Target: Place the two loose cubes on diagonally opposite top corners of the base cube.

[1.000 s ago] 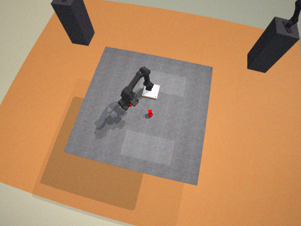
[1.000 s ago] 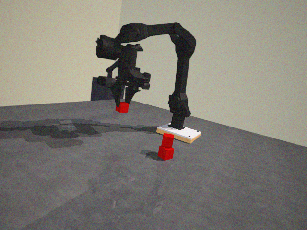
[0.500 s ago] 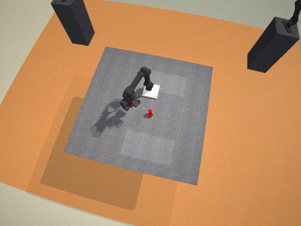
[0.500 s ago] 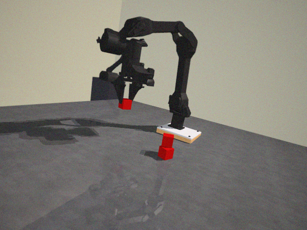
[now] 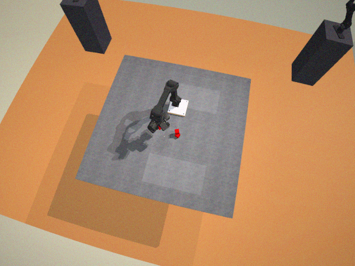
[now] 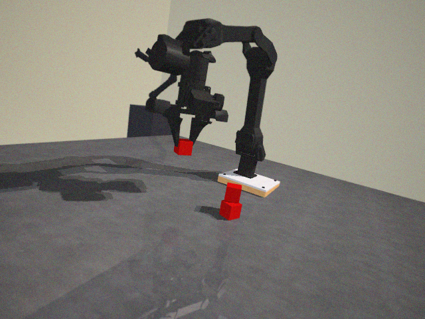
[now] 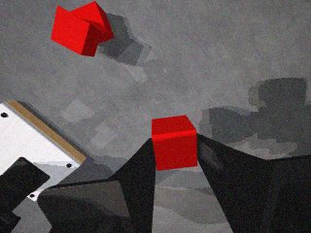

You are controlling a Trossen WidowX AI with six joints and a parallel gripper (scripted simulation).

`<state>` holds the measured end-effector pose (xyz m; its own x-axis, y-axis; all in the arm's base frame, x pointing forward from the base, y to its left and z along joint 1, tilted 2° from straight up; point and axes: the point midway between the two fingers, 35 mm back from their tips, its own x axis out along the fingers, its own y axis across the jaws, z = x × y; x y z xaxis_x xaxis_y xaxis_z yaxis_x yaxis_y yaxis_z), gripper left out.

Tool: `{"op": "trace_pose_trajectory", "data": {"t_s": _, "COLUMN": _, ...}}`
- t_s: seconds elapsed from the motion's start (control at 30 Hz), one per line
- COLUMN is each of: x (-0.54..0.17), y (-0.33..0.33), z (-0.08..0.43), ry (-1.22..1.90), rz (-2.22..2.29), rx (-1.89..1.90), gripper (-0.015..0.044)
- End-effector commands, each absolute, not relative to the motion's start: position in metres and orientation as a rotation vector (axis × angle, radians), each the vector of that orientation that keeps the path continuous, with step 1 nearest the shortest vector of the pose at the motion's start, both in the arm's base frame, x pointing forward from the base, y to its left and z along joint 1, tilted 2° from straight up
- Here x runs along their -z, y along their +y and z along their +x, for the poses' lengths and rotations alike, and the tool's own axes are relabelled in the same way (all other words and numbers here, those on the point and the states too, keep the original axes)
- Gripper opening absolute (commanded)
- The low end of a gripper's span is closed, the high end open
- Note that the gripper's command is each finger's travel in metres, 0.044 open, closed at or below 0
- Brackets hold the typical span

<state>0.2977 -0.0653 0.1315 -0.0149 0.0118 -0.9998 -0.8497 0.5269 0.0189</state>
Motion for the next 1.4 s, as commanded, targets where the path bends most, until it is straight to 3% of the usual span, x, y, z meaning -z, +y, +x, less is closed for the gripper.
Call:
{"op": "trace_pose_trajectory", "data": {"t_s": 0.0, "x": -0.131, "y": -0.053, "z": 0.303, "ry": 1.438, "rz": -0.74, "rx": -0.775, "gripper": 0.0105}}
{"op": "trace_pose_trajectory", "data": {"t_s": 1.37, "x": -0.124, "y": 0.073, "z": 0.317, "ry": 1.544, "rz": -0.368, "rx": -0.411, "gripper": 0.0105}}
